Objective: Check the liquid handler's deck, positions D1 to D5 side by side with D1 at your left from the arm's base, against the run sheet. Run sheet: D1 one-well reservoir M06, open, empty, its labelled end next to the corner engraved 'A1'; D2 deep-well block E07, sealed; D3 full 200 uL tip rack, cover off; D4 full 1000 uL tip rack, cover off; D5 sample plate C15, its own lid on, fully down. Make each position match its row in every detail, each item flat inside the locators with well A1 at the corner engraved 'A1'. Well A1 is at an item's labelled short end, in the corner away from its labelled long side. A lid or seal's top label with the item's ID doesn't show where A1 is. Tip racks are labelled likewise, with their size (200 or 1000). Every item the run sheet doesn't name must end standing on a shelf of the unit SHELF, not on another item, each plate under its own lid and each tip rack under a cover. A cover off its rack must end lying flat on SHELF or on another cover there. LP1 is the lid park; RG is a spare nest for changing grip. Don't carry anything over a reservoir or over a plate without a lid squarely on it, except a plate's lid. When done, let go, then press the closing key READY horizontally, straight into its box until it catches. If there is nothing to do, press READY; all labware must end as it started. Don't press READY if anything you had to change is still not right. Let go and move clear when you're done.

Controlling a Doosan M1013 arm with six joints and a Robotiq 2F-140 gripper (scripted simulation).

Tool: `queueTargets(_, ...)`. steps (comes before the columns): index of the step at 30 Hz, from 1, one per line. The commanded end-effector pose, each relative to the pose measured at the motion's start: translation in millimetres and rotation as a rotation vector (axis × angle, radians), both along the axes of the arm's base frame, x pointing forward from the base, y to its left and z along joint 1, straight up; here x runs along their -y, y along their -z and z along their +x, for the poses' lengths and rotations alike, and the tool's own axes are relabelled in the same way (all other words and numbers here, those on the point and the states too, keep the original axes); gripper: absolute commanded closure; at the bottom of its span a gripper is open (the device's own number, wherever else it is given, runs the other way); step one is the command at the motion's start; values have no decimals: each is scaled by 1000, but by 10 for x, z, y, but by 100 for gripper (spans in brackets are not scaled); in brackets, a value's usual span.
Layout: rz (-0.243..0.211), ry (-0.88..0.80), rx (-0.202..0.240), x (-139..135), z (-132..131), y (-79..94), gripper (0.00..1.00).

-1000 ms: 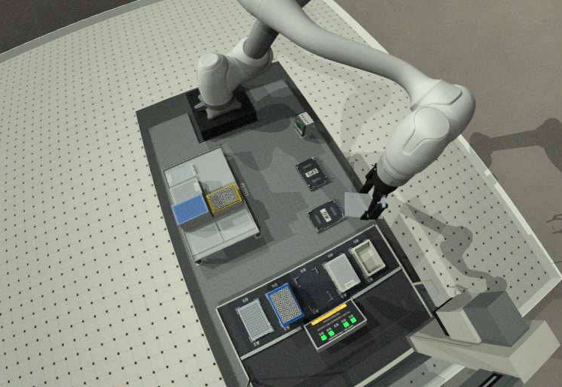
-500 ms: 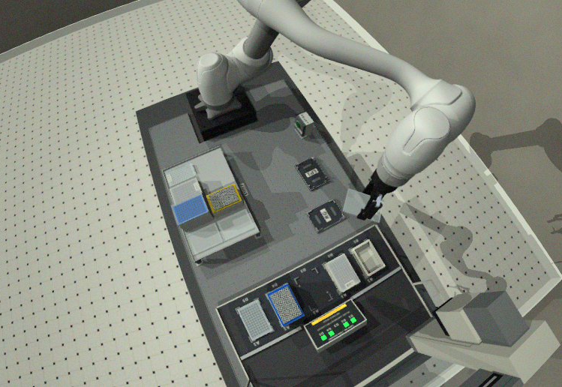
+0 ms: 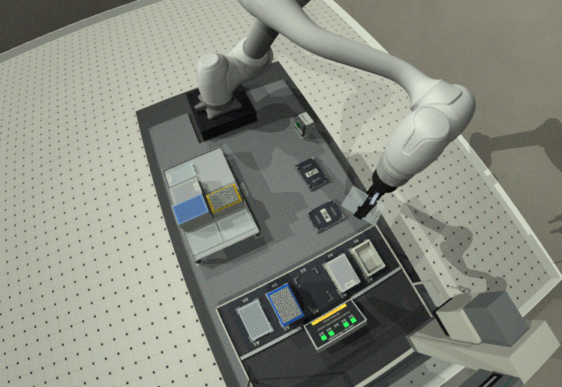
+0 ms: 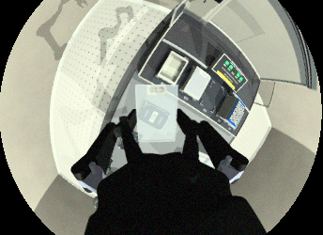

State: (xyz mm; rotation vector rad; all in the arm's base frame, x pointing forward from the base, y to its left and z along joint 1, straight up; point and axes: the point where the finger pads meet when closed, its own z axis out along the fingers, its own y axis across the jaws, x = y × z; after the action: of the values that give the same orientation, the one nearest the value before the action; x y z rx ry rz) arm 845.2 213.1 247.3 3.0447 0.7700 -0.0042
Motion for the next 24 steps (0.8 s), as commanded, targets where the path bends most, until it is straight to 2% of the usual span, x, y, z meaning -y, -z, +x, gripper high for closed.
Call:
queueTargets(1,0,57,2,-2,2,-13,90)
queueTargets(24,0,457,2,-2,2,-13,90)
